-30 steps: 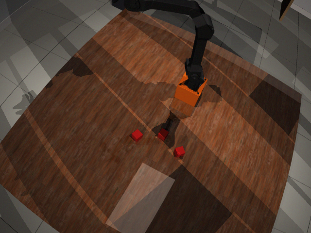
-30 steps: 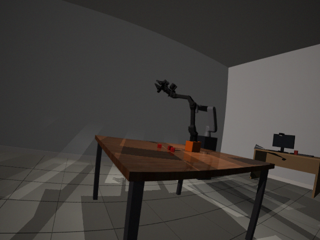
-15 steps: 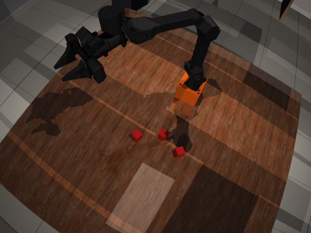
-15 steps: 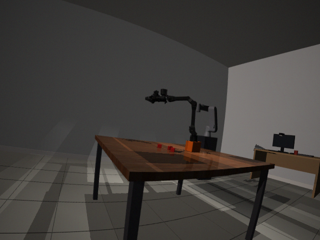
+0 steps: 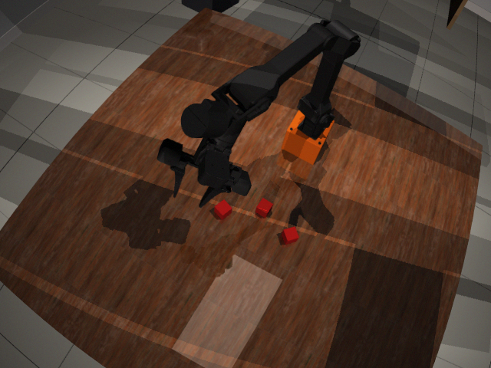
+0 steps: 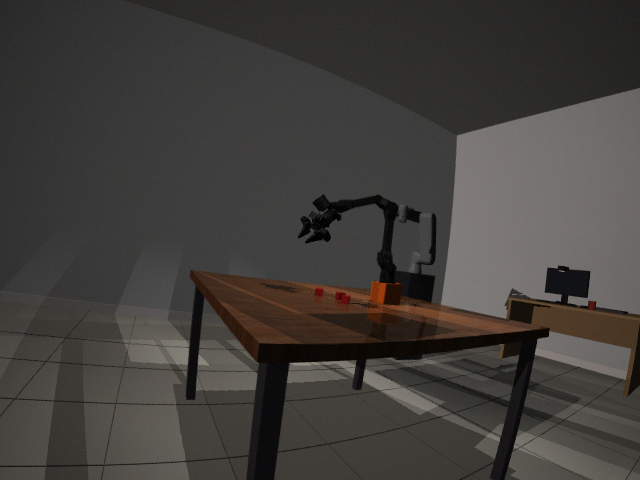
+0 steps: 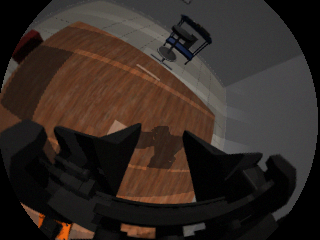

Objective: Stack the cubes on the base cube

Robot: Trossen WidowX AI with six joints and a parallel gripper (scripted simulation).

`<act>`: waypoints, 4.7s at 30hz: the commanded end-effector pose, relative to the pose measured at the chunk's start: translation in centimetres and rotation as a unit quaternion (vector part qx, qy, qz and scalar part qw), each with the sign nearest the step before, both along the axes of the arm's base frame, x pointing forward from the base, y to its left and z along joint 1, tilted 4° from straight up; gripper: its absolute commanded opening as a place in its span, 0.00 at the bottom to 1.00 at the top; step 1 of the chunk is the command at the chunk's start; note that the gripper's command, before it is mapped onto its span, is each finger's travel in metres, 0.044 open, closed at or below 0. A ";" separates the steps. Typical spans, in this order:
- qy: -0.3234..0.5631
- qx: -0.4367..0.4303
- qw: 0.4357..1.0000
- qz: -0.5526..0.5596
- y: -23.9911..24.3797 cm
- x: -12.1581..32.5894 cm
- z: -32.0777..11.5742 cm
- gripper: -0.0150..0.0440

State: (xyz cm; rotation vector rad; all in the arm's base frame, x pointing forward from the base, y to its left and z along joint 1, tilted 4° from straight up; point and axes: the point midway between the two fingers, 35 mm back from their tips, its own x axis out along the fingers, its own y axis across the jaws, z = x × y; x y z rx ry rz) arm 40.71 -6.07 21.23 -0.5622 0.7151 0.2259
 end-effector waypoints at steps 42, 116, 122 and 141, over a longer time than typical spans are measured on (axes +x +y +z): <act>0.310 -0.230 0.804 0.453 9.1 -14.9 -20.9 0.70; 0.322 -0.202 0.836 0.396 9.4 -15.4 -13.0 0.43; 0.336 -0.163 0.872 0.317 9.9 -15.2 -13.3 0.43; 0.360 -0.030 0.931 0.052 11.5 -14.4 -14.1 0.43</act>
